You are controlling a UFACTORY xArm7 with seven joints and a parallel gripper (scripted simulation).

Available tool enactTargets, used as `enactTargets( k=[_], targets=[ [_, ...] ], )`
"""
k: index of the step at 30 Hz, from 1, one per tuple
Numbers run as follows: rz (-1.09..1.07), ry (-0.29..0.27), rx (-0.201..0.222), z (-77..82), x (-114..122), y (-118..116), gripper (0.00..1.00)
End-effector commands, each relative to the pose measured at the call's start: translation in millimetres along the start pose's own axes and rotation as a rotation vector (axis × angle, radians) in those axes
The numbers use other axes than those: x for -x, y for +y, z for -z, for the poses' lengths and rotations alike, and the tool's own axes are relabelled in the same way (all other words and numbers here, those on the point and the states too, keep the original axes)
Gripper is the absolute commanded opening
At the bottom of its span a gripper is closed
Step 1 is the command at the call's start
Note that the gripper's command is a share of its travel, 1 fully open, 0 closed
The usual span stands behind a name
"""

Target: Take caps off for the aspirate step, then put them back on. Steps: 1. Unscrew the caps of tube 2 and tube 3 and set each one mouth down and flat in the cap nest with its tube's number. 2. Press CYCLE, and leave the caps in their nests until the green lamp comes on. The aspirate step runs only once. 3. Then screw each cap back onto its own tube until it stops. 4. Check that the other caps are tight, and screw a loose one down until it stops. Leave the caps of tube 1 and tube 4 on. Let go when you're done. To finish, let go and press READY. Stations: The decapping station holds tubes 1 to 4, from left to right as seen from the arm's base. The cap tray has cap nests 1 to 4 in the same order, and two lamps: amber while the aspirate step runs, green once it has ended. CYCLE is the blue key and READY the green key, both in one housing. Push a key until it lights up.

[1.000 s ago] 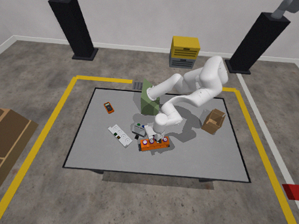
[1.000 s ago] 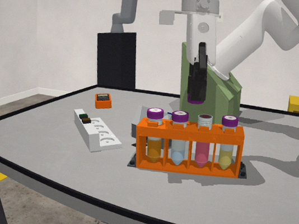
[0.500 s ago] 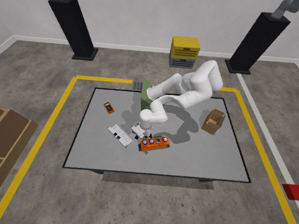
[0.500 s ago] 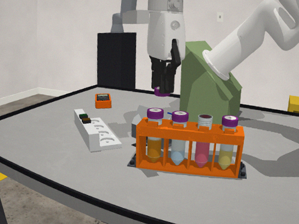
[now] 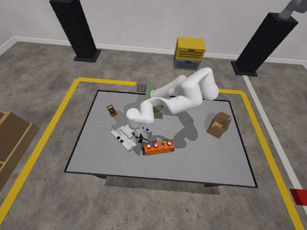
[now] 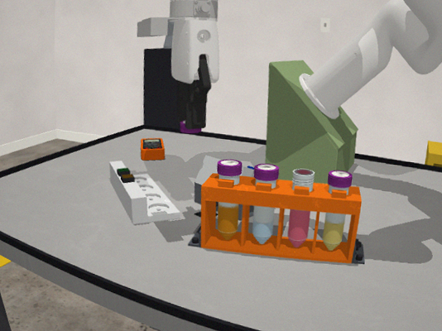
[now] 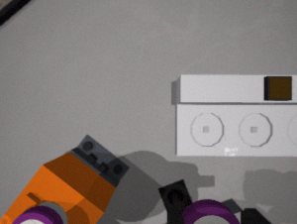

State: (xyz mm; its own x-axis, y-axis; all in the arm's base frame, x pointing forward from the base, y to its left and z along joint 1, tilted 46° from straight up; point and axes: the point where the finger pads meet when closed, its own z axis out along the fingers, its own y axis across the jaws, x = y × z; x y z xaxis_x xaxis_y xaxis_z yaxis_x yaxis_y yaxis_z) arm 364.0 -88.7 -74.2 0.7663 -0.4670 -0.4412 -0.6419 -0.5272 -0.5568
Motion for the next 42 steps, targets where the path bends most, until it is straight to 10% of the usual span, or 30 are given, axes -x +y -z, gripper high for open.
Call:
enactTargets(
  k=[1,11,22,42],
  targets=[
    [0.001,0.003,-0.002,1.7,-21.3,29.4,0.0],
    [0.001,0.003,-0.002,1.7,-50.8,79.9,0.0],
    [0.001,0.003,-0.002,1.7,-50.7,79.9,0.0],
    [0.001,0.002,-0.002,-88.4,-51.0,79.7,0.0]
  ],
)
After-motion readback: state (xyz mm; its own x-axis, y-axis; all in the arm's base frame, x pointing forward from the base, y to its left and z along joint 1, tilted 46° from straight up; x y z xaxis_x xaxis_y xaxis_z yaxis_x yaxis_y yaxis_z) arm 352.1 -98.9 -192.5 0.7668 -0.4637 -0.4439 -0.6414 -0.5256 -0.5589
